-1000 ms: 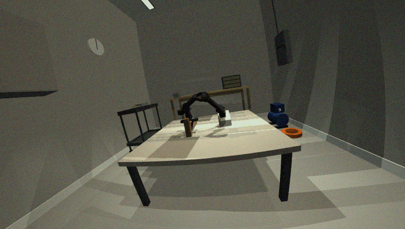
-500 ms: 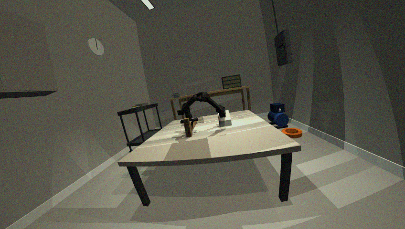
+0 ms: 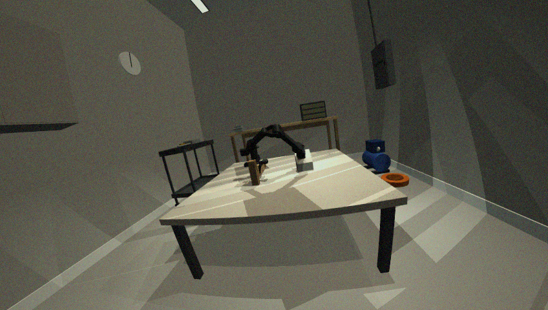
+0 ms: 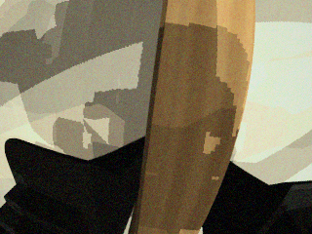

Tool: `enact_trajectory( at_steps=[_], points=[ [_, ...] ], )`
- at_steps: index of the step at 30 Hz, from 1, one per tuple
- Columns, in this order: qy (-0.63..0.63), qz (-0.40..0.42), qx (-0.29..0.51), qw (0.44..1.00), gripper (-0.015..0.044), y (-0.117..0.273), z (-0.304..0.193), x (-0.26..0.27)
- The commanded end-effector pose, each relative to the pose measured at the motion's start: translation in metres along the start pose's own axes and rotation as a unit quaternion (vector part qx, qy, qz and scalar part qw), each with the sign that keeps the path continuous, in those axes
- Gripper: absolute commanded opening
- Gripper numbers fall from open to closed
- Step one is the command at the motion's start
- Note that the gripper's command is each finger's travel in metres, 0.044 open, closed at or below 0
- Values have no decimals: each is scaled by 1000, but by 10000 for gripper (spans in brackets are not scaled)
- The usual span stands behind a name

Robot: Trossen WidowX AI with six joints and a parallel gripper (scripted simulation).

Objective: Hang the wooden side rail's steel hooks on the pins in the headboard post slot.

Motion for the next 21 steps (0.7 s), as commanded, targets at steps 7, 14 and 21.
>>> enact_trajectory(
  at_steps=[7,14,21],
  points=[
    [-3,7,2,1000,0,4,-1,2],
    [-3,7,2,1000,0,4,-2,1],
    [-3,7,2,1000,0,5,-3,1]
  ],
)
Point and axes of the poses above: the point midway between the two fingers, 35 mm back from their tips, its own y axis back along the fingers, its own x axis across the jaws, z = x × y, the point moved 6 cm from there along y, back along the fingers, and after that the axes turned 12 degrees about -y, right-handed, at the moved point
